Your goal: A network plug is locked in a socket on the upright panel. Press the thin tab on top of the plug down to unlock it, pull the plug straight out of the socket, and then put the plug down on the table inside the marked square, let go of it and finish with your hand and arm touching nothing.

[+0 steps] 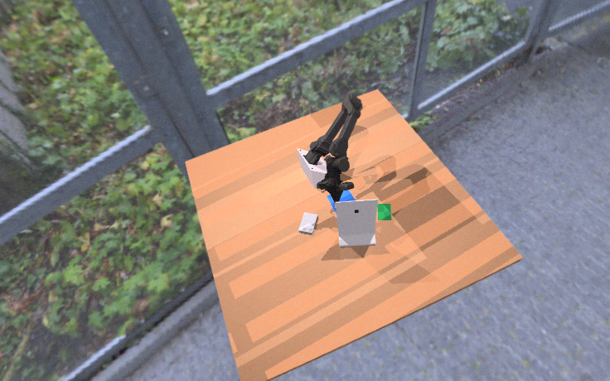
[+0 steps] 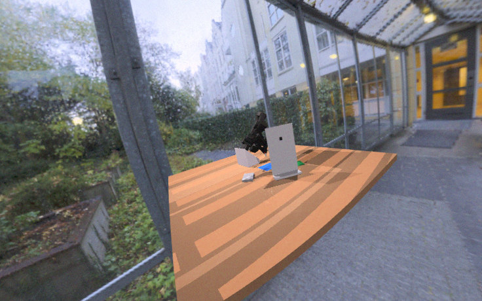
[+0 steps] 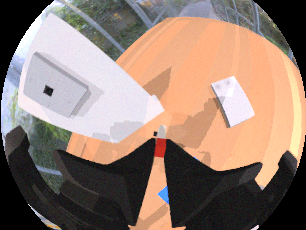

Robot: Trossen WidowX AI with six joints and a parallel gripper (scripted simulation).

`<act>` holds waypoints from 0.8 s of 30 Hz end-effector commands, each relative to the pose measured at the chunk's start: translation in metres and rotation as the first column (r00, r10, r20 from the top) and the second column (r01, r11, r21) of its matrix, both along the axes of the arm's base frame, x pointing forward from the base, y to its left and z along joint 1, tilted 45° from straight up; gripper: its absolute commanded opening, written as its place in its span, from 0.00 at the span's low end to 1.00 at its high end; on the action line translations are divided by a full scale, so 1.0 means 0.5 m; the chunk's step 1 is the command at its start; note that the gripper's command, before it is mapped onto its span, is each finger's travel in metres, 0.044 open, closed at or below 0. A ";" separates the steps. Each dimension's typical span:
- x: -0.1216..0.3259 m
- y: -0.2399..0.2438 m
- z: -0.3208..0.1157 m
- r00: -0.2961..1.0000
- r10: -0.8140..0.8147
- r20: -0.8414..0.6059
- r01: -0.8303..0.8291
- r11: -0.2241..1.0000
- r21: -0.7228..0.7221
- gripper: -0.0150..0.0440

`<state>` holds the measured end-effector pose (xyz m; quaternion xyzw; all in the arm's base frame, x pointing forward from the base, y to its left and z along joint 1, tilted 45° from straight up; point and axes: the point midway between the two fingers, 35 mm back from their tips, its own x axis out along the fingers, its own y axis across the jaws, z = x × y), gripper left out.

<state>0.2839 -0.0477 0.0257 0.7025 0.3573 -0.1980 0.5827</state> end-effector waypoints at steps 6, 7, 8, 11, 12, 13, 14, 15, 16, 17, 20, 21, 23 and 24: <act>-0.028 0.028 -0.035 0.980 0.191 -0.055 -0.190 0.982 0.016 0.25; -0.031 0.031 -0.038 0.976 0.210 -0.058 -0.210 0.978 0.020 0.25; -0.034 0.034 -0.040 0.971 0.230 -0.061 -0.229 0.973 0.023 0.25; -0.044 0.043 -0.048 0.956 0.287 -0.065 -0.285 0.958 0.036 0.25; -0.047 0.046 -0.050 0.950 0.305 -0.066 -0.303 0.952 0.041 0.25; -0.050 0.049 -0.052 0.944 0.323 -0.065 -0.321 0.946 0.046 0.25; -0.053 0.052 -0.053 0.938 0.341 -0.065 -0.338 0.940 0.051 0.25; -0.056 0.055 -0.055 0.931 0.359 -0.063 -0.355 0.933 0.056 0.25; -0.059 0.058 -0.057 0.925 0.376 -0.062 -0.372 0.926 0.062 0.25; -0.062 0.061 -0.058 0.918 0.393 -0.059 -0.389 0.919 0.067 0.25; -0.070 0.069 -0.061 0.896 0.441 -0.049 -0.436 0.896 0.084 0.25; -0.073 0.072 -0.062 0.889 0.456 -0.044 -0.451 0.888 0.090 0.25; -0.079 0.078 -0.064 0.874 0.485 -0.034 -0.480 0.871 0.101 0.25; -0.081 0.080 -0.064 0.866 0.499 -0.028 -0.494 0.863 0.107 0.25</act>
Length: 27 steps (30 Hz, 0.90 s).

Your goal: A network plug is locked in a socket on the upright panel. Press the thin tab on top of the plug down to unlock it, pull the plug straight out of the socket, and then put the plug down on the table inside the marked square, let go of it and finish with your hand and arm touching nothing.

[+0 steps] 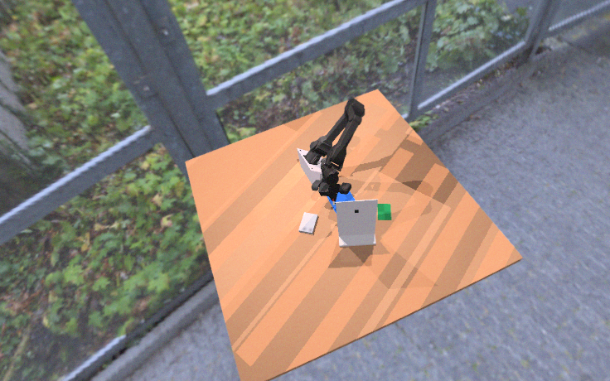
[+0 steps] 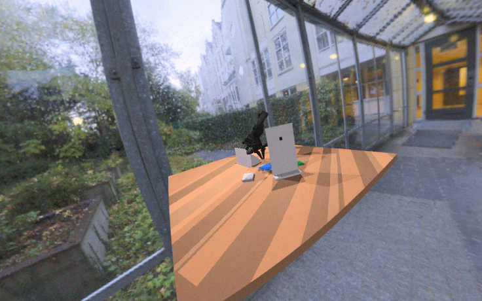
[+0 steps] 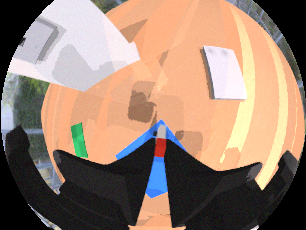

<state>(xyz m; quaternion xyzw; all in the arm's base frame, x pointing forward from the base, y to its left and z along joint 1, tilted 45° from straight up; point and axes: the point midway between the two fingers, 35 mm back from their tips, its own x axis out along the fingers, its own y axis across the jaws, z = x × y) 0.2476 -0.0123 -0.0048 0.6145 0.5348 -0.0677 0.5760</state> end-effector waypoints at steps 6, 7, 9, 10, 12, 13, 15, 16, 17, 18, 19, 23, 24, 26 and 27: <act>-0.024 0.025 -0.004 0.990 0.140 0.031 -0.142 0.987 0.079 0.25; -0.026 0.027 -0.004 0.988 0.153 0.037 -0.155 0.984 0.087 0.25; -0.030 0.032 -0.003 0.983 0.177 0.050 -0.181 0.978 0.104 0.25; -0.032 0.034 -0.002 0.980 0.188 0.057 -0.193 0.975 0.113 0.25; -0.036 0.039 -0.001 0.975 0.209 0.073 -0.217 0.967 0.130 0.25; -0.038 0.041 0.000 0.972 0.219 0.081 -0.228 0.964 0.138 0.25; -0.041 0.045 0.002 0.967 0.237 0.098 -0.250 0.956 0.155 0.25; -0.043 0.047 0.003 0.964 0.245 0.107 -0.260 0.952 0.163 0.25; -0.044 0.048 0.005 0.961 0.252 0.117 -0.270 0.948 0.171 0.25; -0.045 0.050 0.006 0.957 0.259 0.126 -0.279 0.943 0.179 0.25; -0.047 0.052 0.007 0.954 0.266 0.136 -0.288 0.939 0.187 0.25; -0.051 0.058 0.013 0.941 0.286 0.179 -0.322 0.922 0.217 0.25; -0.051 0.059 0.015 0.938 0.290 0.190 -0.329 0.917 0.224 0.25; -0.053 0.062 0.018 0.931 0.296 0.212 -0.343 0.909 0.237 0.25; -0.053 0.063 0.020 0.928 0.298 0.224 -0.349 0.905 0.244 0.25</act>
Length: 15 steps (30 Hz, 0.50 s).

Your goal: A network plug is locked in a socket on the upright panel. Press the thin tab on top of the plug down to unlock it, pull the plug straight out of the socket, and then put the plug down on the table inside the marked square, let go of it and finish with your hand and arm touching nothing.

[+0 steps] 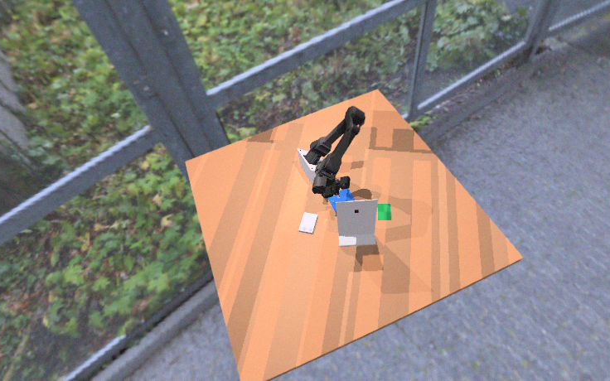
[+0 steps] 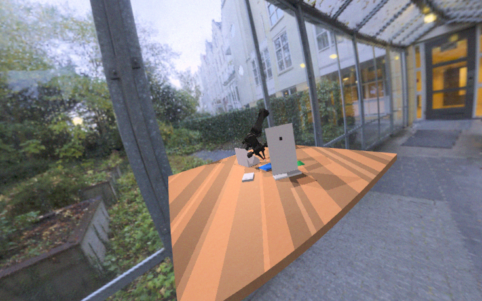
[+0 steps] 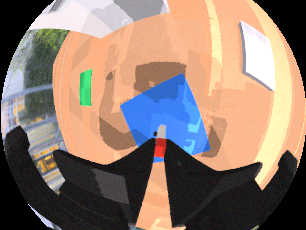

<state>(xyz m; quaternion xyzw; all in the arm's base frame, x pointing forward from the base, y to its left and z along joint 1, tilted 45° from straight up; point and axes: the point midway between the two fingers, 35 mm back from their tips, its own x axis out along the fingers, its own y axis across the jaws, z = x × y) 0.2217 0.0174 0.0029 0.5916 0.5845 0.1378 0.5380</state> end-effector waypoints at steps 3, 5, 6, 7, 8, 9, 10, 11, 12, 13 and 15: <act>-0.002 0.007 0.010 0.998 0.026 0.055 -0.030 0.997 0.070 0.25; -0.002 0.008 0.014 0.997 0.030 0.075 -0.036 0.995 0.090 0.25; -0.002 0.009 0.016 0.996 0.031 0.085 -0.039 0.994 0.099 0.25; -0.002 0.009 0.018 0.995 0.032 0.095 -0.042 0.993 0.109 0.25; -0.002 0.010 0.020 0.994 0.032 0.105 -0.044 0.992 0.118 0.25; -0.001 0.010 0.021 0.993 0.031 0.115 -0.046 0.991 0.128 0.25; -0.001 0.010 0.023 0.992 0.030 0.125 -0.047 0.989 0.137 0.25; 0.000 0.011 0.025 0.990 0.029 0.135 -0.049 0.988 0.146 0.25; 0.000 0.011 0.027 0.989 0.027 0.145 -0.050 0.987 0.154 0.25; 0.001 0.011 0.029 0.988 0.025 0.155 -0.050 0.985 0.163 0.25; 0.003 0.010 0.033 0.984 0.018 0.175 -0.050 0.982 0.179 0.25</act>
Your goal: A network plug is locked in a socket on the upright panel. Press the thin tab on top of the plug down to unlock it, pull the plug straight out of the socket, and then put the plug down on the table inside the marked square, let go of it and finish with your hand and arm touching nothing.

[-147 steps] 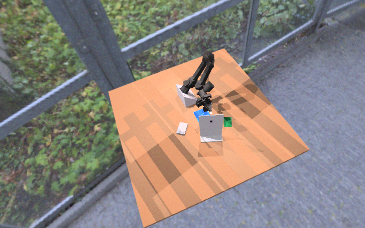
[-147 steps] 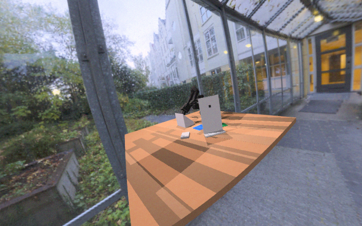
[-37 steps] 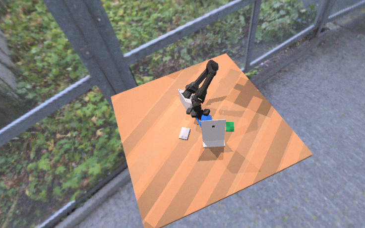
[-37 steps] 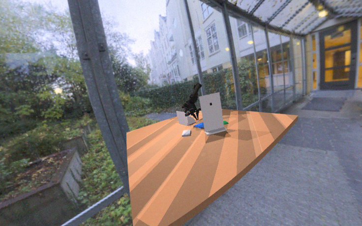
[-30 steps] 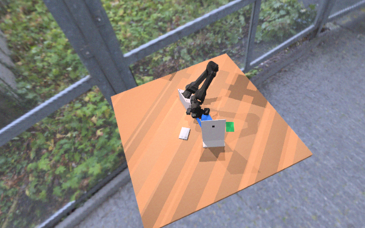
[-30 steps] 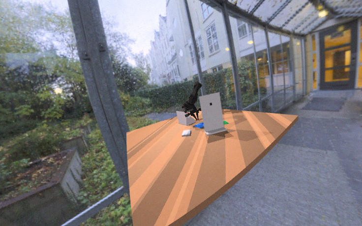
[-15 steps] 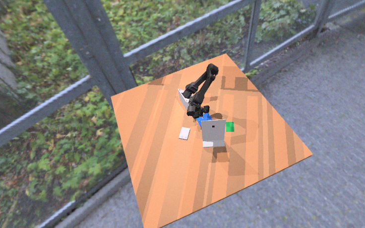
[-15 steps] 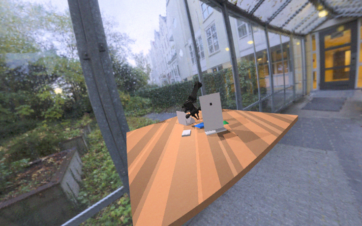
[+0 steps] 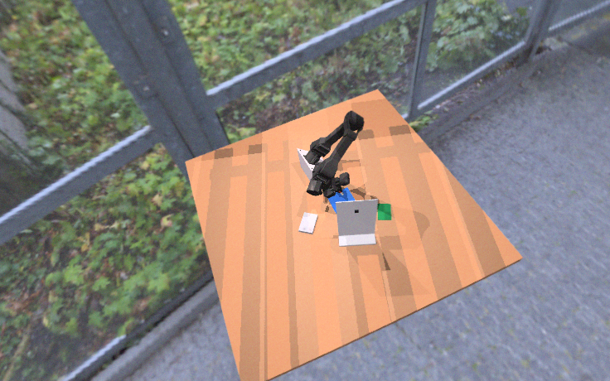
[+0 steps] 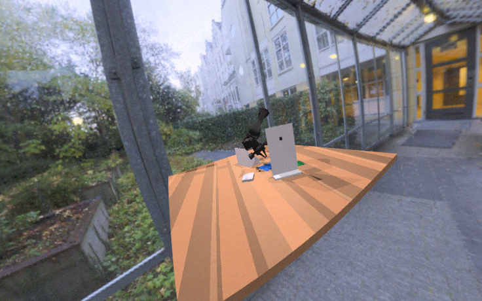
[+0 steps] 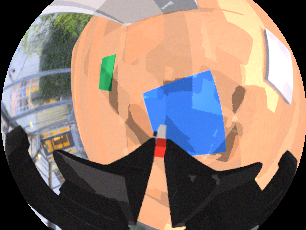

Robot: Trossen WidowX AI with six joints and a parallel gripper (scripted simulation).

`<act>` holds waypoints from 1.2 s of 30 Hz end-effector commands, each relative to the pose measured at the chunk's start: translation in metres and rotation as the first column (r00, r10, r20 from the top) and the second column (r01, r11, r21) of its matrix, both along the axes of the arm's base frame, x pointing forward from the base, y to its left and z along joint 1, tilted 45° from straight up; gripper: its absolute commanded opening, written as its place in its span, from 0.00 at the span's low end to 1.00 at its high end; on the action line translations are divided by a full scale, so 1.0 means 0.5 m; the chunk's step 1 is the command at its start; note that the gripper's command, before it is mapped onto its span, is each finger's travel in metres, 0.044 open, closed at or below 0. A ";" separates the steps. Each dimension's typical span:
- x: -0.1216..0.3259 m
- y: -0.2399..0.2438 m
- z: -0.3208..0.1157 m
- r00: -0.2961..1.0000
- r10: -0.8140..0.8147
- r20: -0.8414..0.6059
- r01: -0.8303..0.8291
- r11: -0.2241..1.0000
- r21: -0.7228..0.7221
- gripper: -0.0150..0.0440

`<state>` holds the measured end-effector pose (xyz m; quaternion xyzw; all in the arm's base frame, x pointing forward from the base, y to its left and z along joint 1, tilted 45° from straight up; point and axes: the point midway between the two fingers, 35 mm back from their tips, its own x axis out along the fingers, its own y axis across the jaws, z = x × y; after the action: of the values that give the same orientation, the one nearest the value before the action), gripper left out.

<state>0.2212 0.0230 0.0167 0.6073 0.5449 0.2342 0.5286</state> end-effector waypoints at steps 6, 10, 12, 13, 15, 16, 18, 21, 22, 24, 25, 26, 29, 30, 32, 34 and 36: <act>0.008 -0.002 0.011 0.998 -0.018 0.065 0.014 0.998 0.063 0.25; 0.008 0.000 0.007 0.998 -0.018 0.064 0.015 0.998 0.061 0.25; 0.008 0.002 0.004 0.998 -0.019 0.064 0.015 0.998 0.060 0.25; 0.008 0.003 0.002 0.998 -0.019 0.063 0.015 0.998 0.059 0.25; 0.009 0.005 -0.001 0.998 -0.019 0.063 0.016 0.998 0.058 0.25; 0.009 0.006 -0.002 0.998 -0.020 0.062 0.016 0.998 0.057 0.25; 0.009 0.008 -0.005 0.998 -0.020 0.062 0.016 0.998 0.056 0.25; 0.010 0.011 -0.010 0.998 -0.020 0.061 0.017 0.998 0.054 0.25; 0.010 0.012 -0.011 0.998 -0.021 0.061 0.017 0.998 0.053 0.25; 0.010 0.014 -0.014 0.998 -0.021 0.061 0.018 0.998 0.052 0.25; 0.010 0.015 -0.015 0.998 -0.021 0.060 0.018 0.998 0.052 0.25; 0.010 0.016 -0.017 0.998 -0.021 0.060 0.018 0.999 0.051 0.25; 0.011 0.019 -0.021 0.998 -0.022 0.060 0.019 0.999 0.050 0.25; 0.011 0.020 -0.022 0.998 -0.022 0.060 0.019 0.999 0.050 0.25; 0.011 0.022 -0.025 0.998 -0.022 0.059 0.019 0.999 0.049 0.25; 0.011 0.024 -0.027 0.998 -0.022 0.059 0.020 0.999 0.048 0.25; 0.012 0.026 -0.030 0.998 -0.023 0.059 0.020 0.999 0.048 0.25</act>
<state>0.2282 0.0325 0.0041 0.6160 0.5153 0.2599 0.5361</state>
